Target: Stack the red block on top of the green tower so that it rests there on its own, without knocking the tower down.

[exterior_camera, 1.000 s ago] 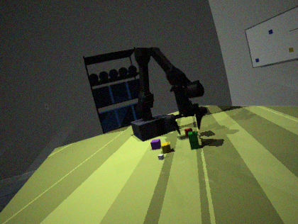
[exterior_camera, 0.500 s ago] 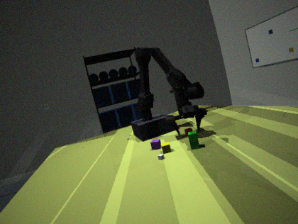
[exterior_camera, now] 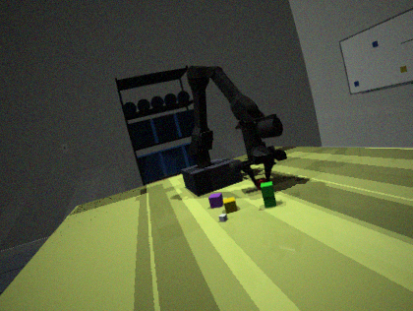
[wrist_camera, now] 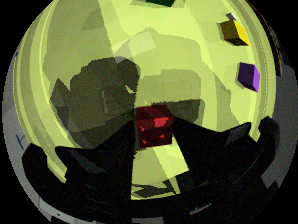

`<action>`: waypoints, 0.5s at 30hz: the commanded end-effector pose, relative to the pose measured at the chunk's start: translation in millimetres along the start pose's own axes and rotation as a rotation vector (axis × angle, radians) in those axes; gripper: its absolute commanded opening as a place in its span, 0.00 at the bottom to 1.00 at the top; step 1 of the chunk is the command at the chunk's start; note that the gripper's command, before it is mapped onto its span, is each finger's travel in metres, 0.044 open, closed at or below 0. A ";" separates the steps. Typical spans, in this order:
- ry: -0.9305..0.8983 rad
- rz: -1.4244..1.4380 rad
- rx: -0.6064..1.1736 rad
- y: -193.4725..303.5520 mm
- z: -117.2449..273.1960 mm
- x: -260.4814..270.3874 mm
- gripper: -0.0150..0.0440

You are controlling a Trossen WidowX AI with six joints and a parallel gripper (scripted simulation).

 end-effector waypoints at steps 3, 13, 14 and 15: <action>0.003 -0.003 -0.002 0.2 0.0 -0.3 0.43; 0.003 -0.003 -0.002 -0.3 21.4 0.7 0.25; 0.003 -0.003 -0.002 -0.3 26.5 0.8 0.25; 0.003 -0.003 -0.002 -0.3 31.4 0.8 0.25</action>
Point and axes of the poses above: the point midway between the two fingers, 35 mm back from their tips, its own z axis back along the fingers, its own x axis across the jaws, y = z × x, the point moved 8 cm from there along z, back along the fingers, and after that the axes turned 5 degrees about -z, right-handed, at the moved point
